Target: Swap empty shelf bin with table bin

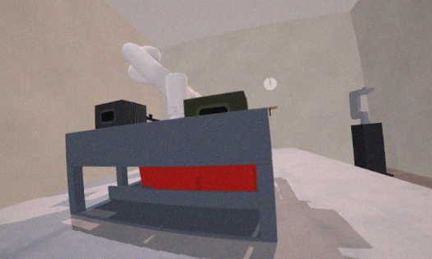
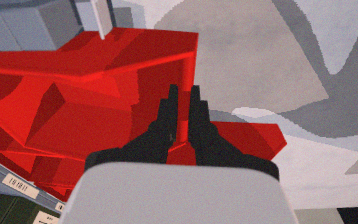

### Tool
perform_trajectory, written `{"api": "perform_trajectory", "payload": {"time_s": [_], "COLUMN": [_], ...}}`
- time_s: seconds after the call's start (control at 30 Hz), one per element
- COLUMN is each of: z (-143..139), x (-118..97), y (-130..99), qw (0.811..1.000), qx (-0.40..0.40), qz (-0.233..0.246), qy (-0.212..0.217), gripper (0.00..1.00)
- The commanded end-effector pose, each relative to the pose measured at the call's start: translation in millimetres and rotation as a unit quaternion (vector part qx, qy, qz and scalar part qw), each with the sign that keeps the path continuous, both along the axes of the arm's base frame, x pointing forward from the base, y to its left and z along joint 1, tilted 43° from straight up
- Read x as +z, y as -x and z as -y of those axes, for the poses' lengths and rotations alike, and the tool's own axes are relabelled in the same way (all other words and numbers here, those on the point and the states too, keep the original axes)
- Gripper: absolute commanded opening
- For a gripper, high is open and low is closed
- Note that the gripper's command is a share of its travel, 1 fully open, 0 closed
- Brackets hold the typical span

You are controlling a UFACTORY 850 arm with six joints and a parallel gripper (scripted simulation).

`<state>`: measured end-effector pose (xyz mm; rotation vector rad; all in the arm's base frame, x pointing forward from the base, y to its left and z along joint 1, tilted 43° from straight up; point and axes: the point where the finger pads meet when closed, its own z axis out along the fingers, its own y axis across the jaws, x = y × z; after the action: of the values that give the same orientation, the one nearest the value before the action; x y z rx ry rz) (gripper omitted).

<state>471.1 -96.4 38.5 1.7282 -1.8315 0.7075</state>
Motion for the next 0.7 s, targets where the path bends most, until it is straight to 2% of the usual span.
{"api": "perform_trajectory", "payload": {"time_s": [0.0,0.4,0.67], "z": [-1.0,-2.7,-3.3], "x": [0.3,-0.5,-0.8], "y": [10.0,43.8,56.7], "qw": [1.0,1.0,1.0], "qx": [0.001,0.001,0.001], "qz": [0.001,0.001,0.001], "qy": [0.0,0.0,0.0], "gripper": [0.0,0.0,0.0]}}
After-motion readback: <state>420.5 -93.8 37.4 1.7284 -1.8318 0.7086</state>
